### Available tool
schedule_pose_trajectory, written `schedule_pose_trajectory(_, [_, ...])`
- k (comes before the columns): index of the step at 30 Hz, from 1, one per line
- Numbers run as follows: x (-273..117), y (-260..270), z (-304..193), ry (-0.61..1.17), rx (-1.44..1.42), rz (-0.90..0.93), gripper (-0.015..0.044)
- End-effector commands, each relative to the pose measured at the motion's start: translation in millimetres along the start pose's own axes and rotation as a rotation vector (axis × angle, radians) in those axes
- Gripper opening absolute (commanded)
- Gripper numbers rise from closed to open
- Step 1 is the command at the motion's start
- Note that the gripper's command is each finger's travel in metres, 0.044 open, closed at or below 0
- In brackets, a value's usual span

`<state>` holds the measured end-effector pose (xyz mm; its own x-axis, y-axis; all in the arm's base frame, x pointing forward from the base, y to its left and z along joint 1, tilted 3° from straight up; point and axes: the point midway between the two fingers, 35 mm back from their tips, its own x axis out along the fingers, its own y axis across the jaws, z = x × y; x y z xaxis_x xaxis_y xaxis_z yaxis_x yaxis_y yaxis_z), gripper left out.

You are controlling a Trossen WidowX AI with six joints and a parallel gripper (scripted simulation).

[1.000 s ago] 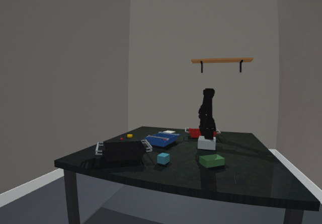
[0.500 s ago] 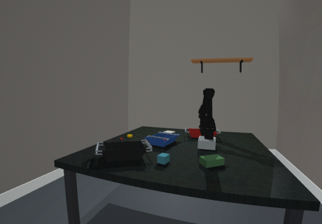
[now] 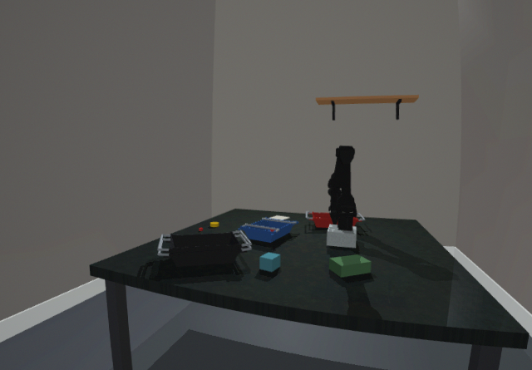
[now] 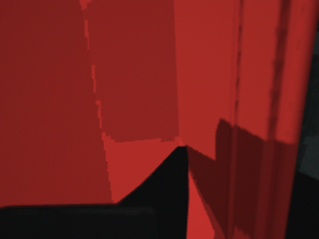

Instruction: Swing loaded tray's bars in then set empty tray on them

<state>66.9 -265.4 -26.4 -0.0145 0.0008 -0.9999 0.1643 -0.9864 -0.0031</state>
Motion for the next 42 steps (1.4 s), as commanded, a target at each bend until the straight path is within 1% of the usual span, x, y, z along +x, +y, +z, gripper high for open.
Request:
schedule_pose_trajectory(1, [1.2,-2.9,1.0,-0.006,0.001,-0.013,0.0061])
schedule_pose_trajectory(7, [0.0,-2.7,1.0,-0.006,0.001,-0.013,0.0021])
schedule_pose_trajectory(10, [-9.6,-1.1,0.8,-0.006,0.001,-0.013,0.0001])
schedule_pose_trajectory(21, [-78.1,-1.2,0.5,-0.005,0.001,-0.012,0.0000])
schedule_pose_trajectory(30, [-82.4,1.5,0.3,-0.005,0.001,-0.012,0.0000])
schedule_pose_trajectory(42, [-118.2,30.1,-2.2,-0.005,0.001,-0.009,0.0000])
